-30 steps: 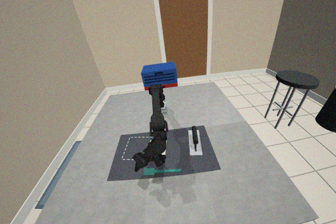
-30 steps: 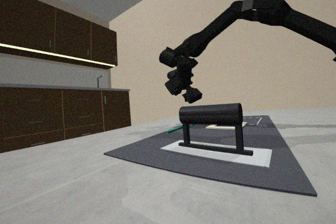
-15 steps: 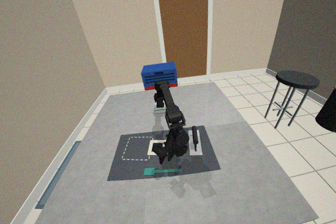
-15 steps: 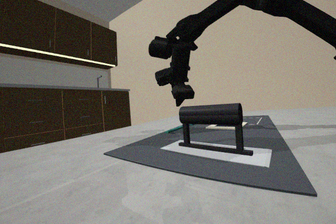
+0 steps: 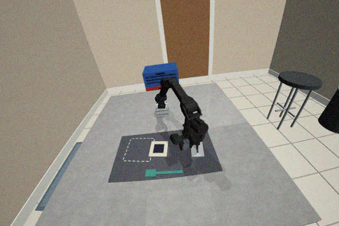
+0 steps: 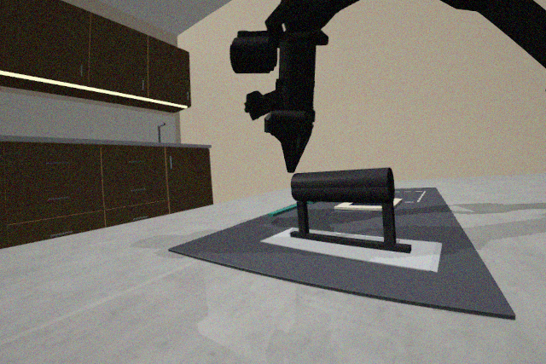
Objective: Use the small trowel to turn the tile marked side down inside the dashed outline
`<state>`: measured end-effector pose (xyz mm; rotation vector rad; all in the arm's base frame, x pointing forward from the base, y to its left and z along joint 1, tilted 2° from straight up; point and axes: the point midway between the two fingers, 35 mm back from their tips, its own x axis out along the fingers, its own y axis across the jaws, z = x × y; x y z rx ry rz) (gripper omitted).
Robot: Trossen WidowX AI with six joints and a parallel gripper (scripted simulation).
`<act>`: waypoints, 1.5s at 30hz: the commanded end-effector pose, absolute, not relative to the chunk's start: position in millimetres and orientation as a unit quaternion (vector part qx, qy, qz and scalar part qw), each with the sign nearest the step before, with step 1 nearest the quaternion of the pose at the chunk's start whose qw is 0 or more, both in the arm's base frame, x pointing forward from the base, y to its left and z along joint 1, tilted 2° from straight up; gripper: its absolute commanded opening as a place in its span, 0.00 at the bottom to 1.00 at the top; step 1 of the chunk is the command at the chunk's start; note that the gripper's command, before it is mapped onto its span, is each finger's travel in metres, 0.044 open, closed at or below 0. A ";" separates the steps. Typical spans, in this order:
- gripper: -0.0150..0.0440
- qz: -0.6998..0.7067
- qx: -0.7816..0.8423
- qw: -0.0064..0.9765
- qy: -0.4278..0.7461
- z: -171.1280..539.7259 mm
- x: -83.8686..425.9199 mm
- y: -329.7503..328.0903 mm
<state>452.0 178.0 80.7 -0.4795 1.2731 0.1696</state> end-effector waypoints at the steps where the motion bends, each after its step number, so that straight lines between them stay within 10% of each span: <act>1: 0.71 0.068 -0.156 0.765 0.621 83.2 422.8 202.5; 12: 0.71 0.009 -0.021 0.715 0.699 94.7 350.0 247.5; 45: 0.71 0.002 0.027 0.716 0.698 55.5 350.1 247.5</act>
